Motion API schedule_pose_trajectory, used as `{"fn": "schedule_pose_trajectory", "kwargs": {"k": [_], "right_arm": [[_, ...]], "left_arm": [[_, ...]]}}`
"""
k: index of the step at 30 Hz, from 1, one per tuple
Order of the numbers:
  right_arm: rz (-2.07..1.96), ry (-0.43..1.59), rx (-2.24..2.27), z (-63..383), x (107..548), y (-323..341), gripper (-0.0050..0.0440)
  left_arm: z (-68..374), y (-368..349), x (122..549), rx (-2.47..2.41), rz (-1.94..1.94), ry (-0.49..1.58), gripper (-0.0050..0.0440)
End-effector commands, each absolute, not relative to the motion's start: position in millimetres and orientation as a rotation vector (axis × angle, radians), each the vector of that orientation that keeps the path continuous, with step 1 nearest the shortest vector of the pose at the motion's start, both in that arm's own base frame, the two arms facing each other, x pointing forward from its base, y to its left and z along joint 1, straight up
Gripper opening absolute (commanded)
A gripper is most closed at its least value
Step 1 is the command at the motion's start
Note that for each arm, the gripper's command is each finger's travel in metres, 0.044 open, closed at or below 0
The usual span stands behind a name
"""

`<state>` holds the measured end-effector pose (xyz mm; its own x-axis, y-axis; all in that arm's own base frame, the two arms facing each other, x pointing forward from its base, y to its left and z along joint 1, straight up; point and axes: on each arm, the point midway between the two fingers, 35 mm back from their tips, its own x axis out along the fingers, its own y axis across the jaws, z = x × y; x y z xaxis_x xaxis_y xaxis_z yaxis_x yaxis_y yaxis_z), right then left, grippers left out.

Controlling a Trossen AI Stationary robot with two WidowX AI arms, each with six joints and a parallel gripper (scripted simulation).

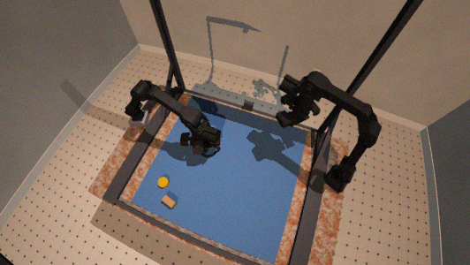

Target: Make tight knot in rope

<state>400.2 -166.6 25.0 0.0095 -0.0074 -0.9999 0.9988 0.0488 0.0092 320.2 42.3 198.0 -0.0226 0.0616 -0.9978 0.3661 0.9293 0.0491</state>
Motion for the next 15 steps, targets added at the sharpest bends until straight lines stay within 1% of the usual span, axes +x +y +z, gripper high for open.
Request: {"fn": "schedule_pose_trajectory", "kwargs": {"k": [1,15], "right_arm": [[-1.161,1.199,1.181,29.4,402.3,-166.7,0.0125],[-1.161,1.199,1.181,13.5,402.4,-166.8,0.0125]], "left_arm": [[206.4,42.5,319.0,0.342,-0.236,1.559,0.0085],[206.4,42.5,319.0,0.342,-0.236,1.559,0.0085]]}}
